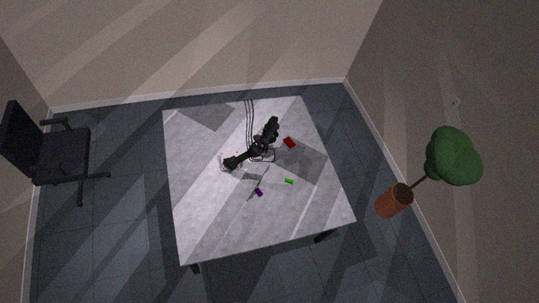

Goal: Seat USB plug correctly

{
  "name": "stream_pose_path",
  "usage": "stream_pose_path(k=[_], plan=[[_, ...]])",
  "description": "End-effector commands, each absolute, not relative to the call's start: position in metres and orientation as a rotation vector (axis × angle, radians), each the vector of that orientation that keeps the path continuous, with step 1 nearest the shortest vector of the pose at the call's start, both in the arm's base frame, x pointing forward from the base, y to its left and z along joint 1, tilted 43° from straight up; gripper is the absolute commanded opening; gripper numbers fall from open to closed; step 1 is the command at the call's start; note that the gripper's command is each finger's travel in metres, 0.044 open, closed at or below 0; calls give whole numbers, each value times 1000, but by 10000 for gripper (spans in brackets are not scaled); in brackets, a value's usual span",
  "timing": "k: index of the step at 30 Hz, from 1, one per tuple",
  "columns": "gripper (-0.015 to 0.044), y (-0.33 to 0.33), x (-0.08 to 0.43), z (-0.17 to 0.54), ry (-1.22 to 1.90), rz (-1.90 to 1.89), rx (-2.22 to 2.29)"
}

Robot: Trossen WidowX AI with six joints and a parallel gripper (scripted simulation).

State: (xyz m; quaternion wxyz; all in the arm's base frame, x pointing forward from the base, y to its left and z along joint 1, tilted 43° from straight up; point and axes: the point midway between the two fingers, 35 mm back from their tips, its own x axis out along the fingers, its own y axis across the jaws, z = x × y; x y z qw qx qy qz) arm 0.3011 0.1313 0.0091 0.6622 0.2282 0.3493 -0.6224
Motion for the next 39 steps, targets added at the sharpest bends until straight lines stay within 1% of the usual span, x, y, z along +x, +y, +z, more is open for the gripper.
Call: stream_pose_path(k=[1, 39], plan=[[0, 131, 301, 9, 871, -1349, 423], [0, 131, 301, 9, 1404, -767, -352]])
